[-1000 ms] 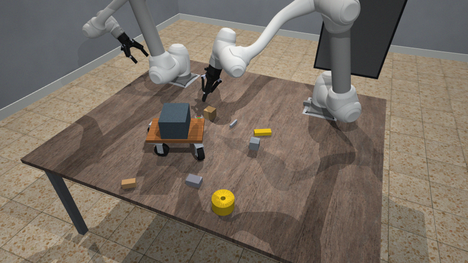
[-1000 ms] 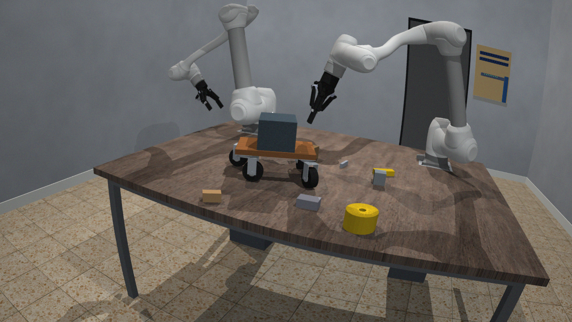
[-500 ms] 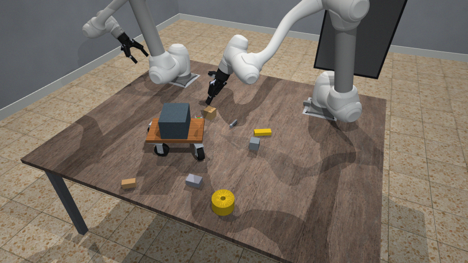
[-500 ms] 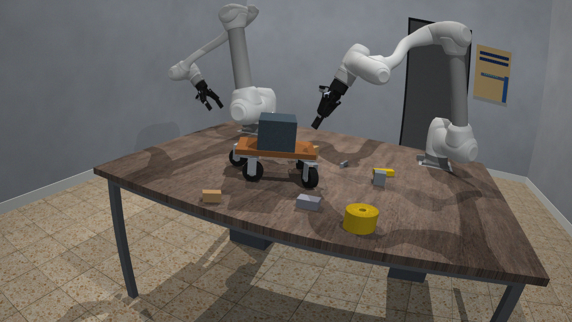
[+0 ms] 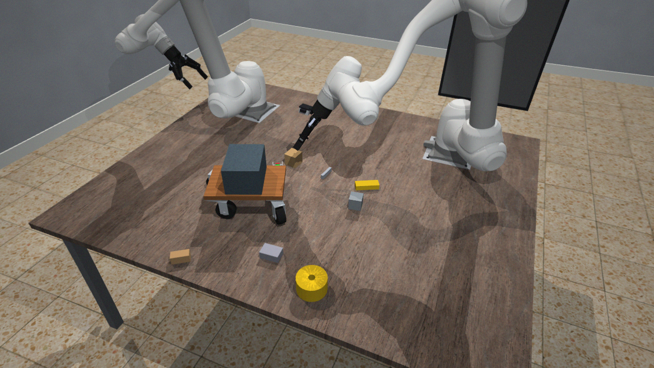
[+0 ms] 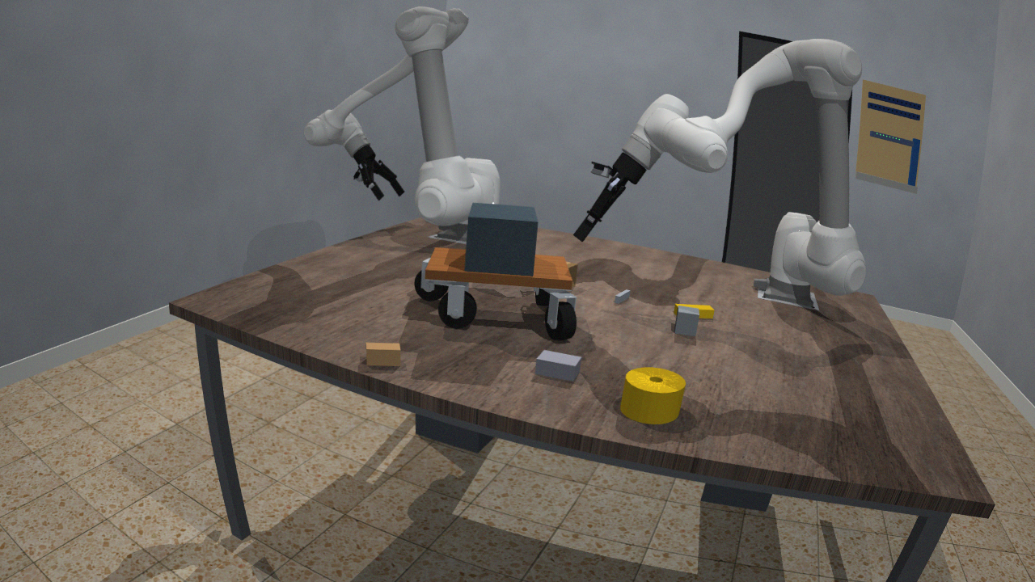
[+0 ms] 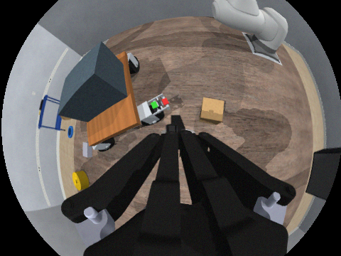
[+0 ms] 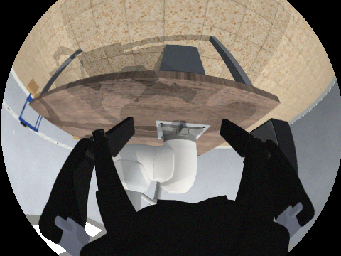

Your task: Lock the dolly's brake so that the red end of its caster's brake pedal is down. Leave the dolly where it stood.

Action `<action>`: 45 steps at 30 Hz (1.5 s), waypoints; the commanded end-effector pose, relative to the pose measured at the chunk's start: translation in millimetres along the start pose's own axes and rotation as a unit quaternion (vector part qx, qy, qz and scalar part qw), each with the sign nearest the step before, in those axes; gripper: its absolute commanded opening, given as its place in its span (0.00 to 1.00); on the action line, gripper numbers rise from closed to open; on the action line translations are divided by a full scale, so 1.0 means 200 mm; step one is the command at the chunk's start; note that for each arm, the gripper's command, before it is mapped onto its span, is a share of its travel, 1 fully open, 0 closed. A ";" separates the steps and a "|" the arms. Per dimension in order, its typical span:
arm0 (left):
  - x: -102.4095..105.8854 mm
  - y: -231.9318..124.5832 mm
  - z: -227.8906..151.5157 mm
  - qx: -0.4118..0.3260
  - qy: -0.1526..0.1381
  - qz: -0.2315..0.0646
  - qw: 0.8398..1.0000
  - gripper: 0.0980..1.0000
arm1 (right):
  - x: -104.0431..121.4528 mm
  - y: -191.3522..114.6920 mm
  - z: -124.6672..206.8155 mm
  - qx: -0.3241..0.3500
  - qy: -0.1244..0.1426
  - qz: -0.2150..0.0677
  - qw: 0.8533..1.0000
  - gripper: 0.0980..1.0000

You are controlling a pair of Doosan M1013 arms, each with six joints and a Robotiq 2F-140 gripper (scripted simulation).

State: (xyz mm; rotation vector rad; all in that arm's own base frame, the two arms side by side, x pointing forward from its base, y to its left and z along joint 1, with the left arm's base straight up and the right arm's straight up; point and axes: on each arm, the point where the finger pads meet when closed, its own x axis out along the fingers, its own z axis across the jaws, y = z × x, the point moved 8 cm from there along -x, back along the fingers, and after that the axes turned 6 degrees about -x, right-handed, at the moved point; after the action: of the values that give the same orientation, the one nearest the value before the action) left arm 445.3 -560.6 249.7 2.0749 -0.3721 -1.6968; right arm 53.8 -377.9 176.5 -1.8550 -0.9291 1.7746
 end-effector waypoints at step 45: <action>0.41 -0.46 0.13 -0.238 0.032 0.035 0.970 0.00 | 0.01 -0.01 0.01 -0.003 0.000 -0.002 1.000 1.00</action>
State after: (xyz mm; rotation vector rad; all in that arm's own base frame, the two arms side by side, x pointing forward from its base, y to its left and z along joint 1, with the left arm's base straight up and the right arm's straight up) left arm 434.2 -522.9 131.7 1.7372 -0.0062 -1.4879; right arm 53.8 -377.9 176.5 -1.8550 -0.9291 1.7746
